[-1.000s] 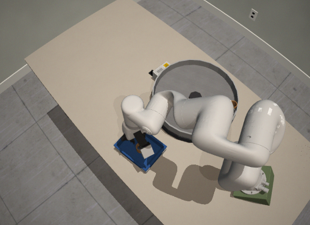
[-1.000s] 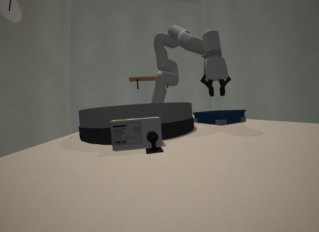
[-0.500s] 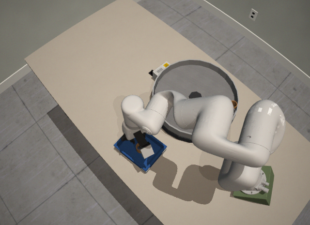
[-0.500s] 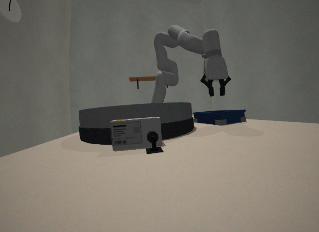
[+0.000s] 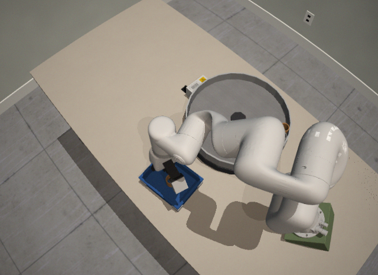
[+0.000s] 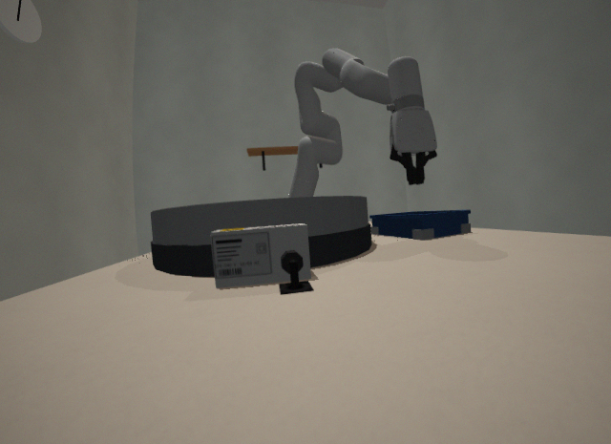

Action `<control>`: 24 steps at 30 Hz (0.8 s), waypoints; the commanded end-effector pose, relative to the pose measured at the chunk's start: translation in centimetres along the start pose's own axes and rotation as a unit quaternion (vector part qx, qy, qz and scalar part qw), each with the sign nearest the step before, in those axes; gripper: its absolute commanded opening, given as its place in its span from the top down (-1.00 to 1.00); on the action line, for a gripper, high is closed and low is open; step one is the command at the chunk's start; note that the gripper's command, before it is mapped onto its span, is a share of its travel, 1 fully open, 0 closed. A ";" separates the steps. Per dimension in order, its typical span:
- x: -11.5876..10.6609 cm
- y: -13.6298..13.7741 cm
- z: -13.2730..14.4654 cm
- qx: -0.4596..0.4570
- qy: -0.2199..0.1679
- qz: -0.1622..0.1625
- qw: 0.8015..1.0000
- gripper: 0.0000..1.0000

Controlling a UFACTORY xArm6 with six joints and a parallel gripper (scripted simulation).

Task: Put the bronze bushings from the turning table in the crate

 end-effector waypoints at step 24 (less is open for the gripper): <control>-0.2 -3.9 -0.9 -0.031 -0.029 0.013 0.999 0.79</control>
Point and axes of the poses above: the point where the finger pads meet when closed, its own x axis out along the fingers, its own y axis across the jaws, z = x × y, the point moved 10 cm from there along -x, back along the fingers
